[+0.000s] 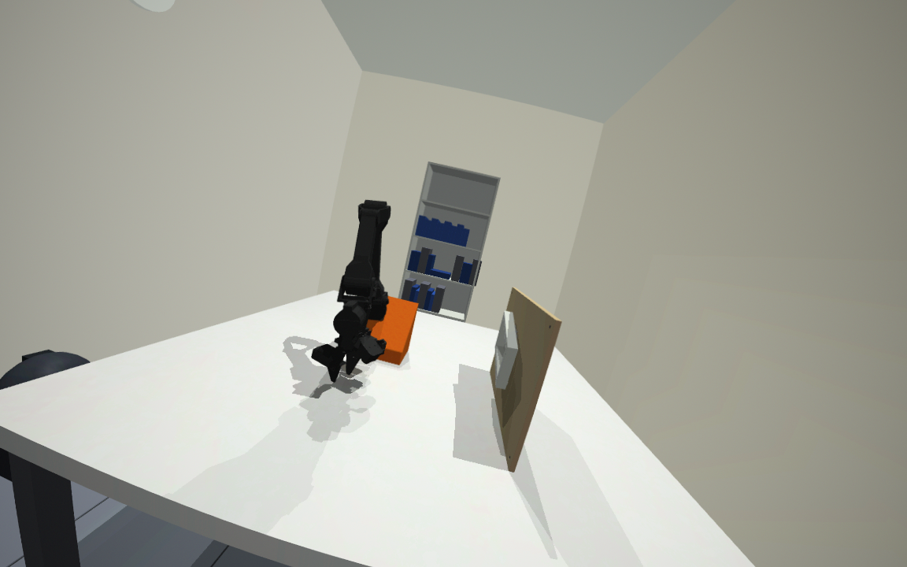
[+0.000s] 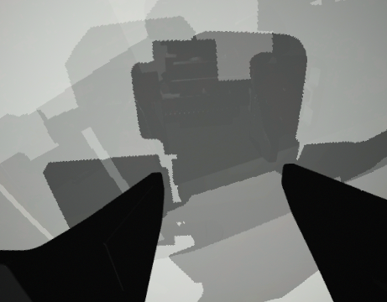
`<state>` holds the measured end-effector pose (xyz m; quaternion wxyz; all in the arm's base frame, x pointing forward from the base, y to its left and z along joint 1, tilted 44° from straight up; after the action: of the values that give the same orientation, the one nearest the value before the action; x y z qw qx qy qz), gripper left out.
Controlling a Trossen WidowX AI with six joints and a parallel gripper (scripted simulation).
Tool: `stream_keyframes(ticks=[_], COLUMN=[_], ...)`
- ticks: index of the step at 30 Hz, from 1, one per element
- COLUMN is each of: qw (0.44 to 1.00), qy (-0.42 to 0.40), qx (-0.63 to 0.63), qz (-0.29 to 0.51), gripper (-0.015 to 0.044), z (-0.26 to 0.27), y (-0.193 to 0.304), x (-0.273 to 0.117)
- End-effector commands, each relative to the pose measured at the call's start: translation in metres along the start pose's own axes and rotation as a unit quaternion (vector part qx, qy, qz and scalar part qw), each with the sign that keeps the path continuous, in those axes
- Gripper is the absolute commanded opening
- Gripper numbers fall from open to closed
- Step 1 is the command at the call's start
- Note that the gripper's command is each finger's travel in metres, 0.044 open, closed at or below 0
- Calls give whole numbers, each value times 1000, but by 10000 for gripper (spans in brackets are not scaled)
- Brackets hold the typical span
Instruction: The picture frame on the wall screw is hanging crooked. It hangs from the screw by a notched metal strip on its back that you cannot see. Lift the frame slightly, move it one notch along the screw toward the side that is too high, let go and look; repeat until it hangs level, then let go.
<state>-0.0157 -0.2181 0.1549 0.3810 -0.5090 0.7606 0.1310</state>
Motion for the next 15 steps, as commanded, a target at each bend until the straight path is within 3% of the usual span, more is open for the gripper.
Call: stream_keyframes(ticks=[1, 15], qw=[926, 723], qy=[-73, -320], qx=[284, 474], qz=[-237, -388], gripper=[260, 260], z=[14, 40], y=[-55, -94], x=[-37, -102])
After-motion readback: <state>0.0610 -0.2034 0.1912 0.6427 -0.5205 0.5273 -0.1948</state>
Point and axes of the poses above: the point midway between the two fingers, 35 mm back from their tips, its own x axis out along the fingers, its own z axis across the jaws, y = z × x, the point moved 4 cm from there along -x, back along the fingers, and after that the axes turned 3 degrees about x, right-handed, at the moved point
